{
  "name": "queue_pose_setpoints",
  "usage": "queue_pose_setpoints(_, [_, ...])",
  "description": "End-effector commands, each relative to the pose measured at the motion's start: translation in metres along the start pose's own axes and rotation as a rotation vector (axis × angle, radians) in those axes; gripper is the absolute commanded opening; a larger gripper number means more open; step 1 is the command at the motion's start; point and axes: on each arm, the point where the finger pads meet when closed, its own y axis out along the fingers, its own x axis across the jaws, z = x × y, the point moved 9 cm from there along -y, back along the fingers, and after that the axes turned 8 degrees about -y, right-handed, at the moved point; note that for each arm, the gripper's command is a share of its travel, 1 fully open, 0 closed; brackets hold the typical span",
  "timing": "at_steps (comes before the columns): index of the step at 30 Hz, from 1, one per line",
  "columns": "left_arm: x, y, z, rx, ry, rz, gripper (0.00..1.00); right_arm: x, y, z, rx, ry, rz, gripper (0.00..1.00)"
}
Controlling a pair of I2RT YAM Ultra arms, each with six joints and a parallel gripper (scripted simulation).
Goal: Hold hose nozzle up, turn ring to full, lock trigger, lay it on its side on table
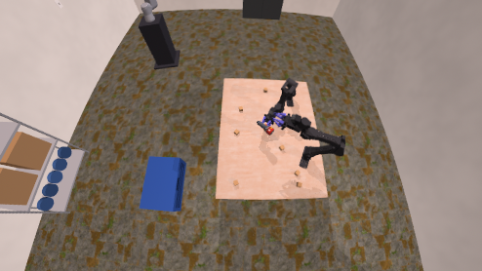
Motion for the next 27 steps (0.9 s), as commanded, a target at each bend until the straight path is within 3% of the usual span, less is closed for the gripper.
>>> queue_pose_setpoints(1, [-0.004, -0.001, -0.016, -0.049, 0.005, 0.007, 0.37, -0.002, 0.006, -0.040, -0.158, 0.032, 0.013, 0.35])
queue_pose_setpoints(9, [-0.002, 0.001, -0.002, -0.005, 0.002, 0.002, 0.37, -0.002, 0.003, -0.039, -0.152, 0.030, 0.012, 0.35])
queue_pose_setpoints(27, [-0.002, -0.001, -0.002, -0.005, -0.003, 0.002, 0.37, -0.002, -0.003, -0.033, -0.128, 0.033, 0.007, 0.35])
